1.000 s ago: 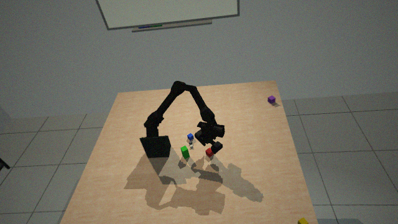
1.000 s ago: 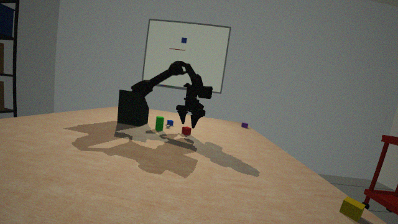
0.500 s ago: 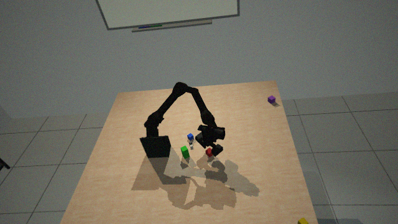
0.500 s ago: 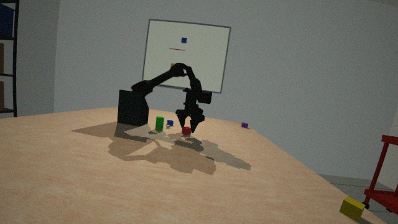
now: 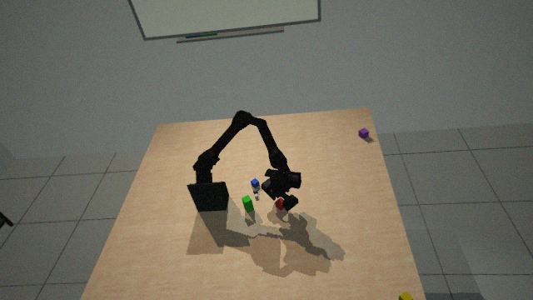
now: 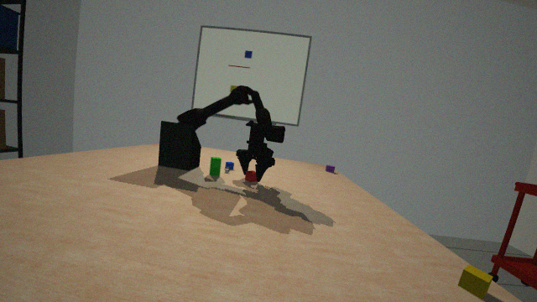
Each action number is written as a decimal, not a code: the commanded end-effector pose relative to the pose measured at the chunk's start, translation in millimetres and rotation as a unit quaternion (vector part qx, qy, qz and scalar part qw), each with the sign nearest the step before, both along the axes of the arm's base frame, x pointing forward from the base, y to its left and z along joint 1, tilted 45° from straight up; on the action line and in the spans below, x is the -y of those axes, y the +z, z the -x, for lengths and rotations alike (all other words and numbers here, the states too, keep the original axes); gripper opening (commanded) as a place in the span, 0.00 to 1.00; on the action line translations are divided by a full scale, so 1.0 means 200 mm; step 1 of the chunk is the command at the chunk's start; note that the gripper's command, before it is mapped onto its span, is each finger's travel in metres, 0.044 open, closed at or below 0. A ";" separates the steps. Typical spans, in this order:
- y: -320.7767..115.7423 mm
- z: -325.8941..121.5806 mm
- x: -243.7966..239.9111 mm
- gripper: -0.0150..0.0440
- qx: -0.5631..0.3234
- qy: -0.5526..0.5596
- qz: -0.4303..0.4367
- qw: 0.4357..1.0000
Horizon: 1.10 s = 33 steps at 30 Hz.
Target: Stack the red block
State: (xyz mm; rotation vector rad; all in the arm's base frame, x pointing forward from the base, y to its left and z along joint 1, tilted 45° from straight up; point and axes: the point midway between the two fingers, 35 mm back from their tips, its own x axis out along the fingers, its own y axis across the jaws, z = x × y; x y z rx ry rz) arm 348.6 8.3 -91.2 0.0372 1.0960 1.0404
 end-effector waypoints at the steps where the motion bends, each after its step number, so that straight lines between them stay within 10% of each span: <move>1: 0.00 0.00 -0.01 1.00 -0.002 -0.001 -0.002 1.000; 26: 0.04 0.00 0.04 0.25 -0.002 -0.001 -0.001 1.000; 33: 0.15 0.01 0.16 0.25 -0.002 -0.001 -0.001 1.000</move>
